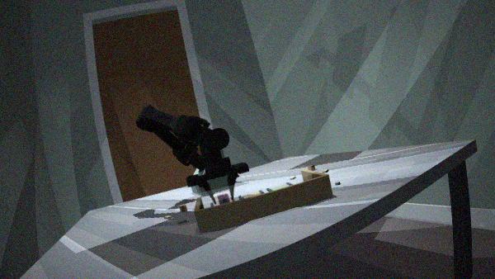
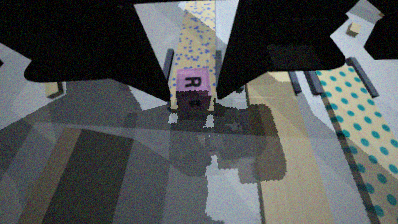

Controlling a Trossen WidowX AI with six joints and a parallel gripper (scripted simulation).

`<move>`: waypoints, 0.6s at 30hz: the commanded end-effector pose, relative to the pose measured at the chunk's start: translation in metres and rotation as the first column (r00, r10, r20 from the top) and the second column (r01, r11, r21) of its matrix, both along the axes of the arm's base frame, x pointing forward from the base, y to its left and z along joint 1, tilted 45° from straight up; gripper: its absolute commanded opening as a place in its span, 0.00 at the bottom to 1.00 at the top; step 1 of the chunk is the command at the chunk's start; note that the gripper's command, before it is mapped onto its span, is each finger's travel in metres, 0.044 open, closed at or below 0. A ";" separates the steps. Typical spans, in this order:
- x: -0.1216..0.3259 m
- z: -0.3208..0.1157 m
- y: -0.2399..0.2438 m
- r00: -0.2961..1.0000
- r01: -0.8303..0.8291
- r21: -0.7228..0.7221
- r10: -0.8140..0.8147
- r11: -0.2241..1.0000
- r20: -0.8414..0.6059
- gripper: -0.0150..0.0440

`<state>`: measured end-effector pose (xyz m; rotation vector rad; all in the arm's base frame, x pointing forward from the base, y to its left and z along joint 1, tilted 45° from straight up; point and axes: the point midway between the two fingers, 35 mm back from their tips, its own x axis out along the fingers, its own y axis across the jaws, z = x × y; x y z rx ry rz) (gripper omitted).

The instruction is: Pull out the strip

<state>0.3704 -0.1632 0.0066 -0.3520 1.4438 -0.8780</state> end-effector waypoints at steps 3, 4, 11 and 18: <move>-0.003 -0.003 -0.001 1.000 -0.006 -0.001 0.006 1.000 -0.012 0.68; -0.001 -0.001 0.000 1.000 -0.001 0.000 0.001 1.000 -0.002 0.63; -0.001 -0.001 0.000 1.000 -0.001 0.000 0.001 1.000 -0.002 0.45; -0.006 0.001 0.006 1.000 -0.001 0.001 0.001 1.000 -0.003 0.25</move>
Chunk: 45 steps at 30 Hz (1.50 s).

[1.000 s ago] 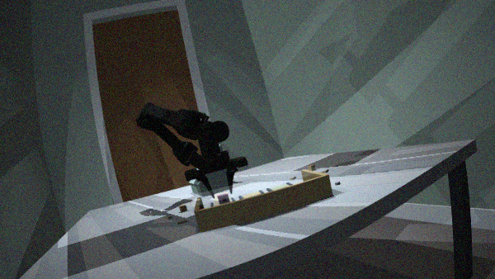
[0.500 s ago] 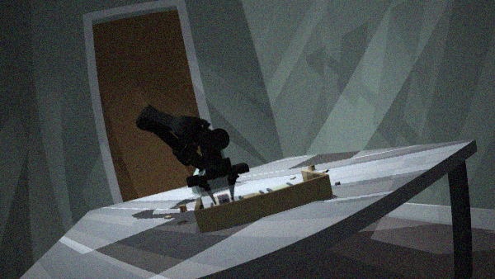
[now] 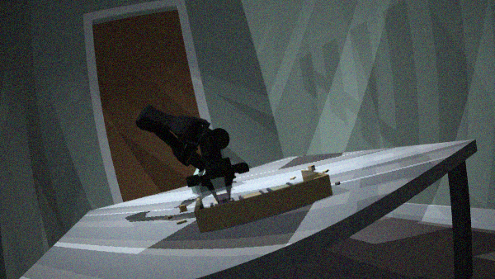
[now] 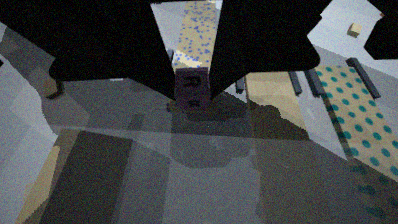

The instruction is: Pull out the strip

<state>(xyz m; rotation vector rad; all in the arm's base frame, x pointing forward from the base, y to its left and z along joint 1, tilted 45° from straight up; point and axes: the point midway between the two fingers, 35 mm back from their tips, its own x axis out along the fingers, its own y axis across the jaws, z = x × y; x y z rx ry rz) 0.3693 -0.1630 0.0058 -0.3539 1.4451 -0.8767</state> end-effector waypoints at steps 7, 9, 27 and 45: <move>-0.032 0.014 0.033 1.000 -0.003 0.003 0.003 1.000 -0.009 0.25; -0.041 0.017 0.040 1.000 -0.004 0.003 0.004 1.000 -0.011 0.25; -0.084 0.015 0.058 1.000 -0.005 0.003 0.005 1.000 -0.016 0.25; -0.080 0.041 0.083 1.000 -0.005 0.005 0.005 1.000 -0.016 0.25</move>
